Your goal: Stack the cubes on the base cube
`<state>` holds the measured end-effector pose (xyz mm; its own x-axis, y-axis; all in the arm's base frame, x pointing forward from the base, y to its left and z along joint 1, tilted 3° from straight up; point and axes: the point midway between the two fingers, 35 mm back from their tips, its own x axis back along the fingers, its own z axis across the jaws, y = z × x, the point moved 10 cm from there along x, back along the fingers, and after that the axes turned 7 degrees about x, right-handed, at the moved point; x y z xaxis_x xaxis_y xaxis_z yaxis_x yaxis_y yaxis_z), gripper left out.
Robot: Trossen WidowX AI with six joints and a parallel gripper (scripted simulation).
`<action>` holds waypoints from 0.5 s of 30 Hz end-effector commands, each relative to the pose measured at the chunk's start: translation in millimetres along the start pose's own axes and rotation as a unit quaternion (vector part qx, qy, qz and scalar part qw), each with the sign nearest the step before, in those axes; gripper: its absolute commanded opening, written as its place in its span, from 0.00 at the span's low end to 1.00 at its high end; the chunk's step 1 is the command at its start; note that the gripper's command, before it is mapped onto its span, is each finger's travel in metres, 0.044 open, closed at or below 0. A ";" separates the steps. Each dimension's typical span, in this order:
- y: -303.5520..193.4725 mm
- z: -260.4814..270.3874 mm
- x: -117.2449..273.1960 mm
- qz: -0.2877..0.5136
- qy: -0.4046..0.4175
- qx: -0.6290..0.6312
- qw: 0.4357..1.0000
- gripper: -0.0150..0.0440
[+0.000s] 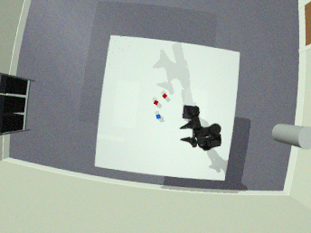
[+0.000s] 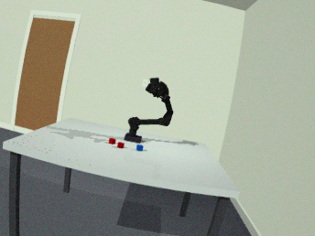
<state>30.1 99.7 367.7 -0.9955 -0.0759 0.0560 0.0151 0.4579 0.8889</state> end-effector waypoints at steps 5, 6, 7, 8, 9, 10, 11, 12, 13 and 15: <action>-4.9 -28.3 1.1 0.030 -0.001 -0.012 0.999 0.71; -6.7 -36.2 0.9 0.040 0.000 -0.015 0.999 0.70; -8.9 -44.0 0.5 0.050 0.001 -0.018 0.999 0.70; -11.2 -51.8 -0.1 0.059 0.003 -0.021 0.998 0.70; -13.7 -59.4 -1.0 0.070 0.005 -0.023 0.997 0.70; -16.5 -66.9 -2.1 0.080 0.008 -0.025 0.996 0.70; -19.4 -74.2 -3.5 0.091 0.011 -0.027 0.995 0.70; -22.5 -81.5 -5.0 0.102 0.014 -0.029 0.994 0.70; -25.8 -88.5 -6.8 0.113 0.018 -0.030 0.993 0.70; -33.0 -102.2 -11.1 0.135 0.027 -0.032 0.990 0.70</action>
<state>43.5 14.6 383.6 -0.9661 -0.0150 0.2576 0.2291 0.4094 0.8831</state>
